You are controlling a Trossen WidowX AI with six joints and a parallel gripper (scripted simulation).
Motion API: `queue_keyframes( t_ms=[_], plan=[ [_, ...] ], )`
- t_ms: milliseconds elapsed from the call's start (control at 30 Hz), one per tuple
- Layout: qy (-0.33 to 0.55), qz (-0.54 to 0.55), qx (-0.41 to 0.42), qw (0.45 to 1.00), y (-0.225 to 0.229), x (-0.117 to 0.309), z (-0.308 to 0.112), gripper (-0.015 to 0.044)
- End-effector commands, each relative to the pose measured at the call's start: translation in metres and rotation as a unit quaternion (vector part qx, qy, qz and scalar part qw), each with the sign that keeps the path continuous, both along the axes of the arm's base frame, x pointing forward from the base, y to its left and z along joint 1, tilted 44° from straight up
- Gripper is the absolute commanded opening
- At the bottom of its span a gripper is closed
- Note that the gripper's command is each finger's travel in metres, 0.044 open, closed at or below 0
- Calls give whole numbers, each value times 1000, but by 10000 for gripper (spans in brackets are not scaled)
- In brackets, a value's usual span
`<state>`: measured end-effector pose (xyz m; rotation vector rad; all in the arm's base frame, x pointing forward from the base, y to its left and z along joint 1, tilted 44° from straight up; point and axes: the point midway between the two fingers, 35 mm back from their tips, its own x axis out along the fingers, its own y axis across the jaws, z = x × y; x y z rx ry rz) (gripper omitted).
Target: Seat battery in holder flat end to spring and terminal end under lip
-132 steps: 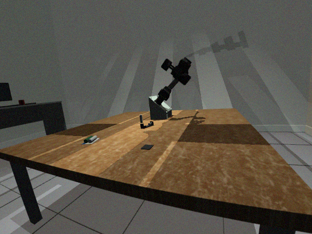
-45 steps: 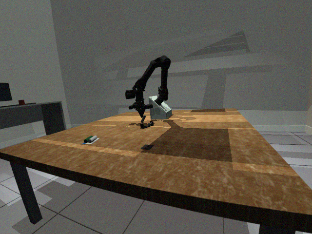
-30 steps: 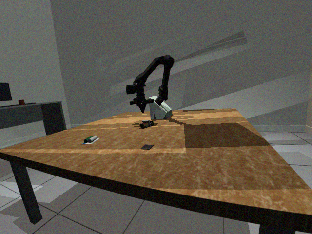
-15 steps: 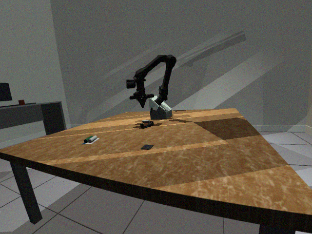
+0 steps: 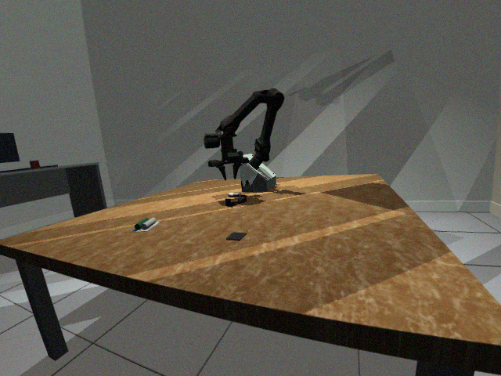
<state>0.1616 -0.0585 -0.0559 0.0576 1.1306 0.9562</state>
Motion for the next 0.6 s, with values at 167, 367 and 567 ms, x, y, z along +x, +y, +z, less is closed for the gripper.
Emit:
queue_keyframes(
  t_ms=[167,367,567],
  plan=[
    [-256,276,-25,926,32,-1,-16,223],
    [-256,276,-25,926,32,-1,-16,223],
    [-256,276,-25,926,33,-1,-17,223]
  ],
)
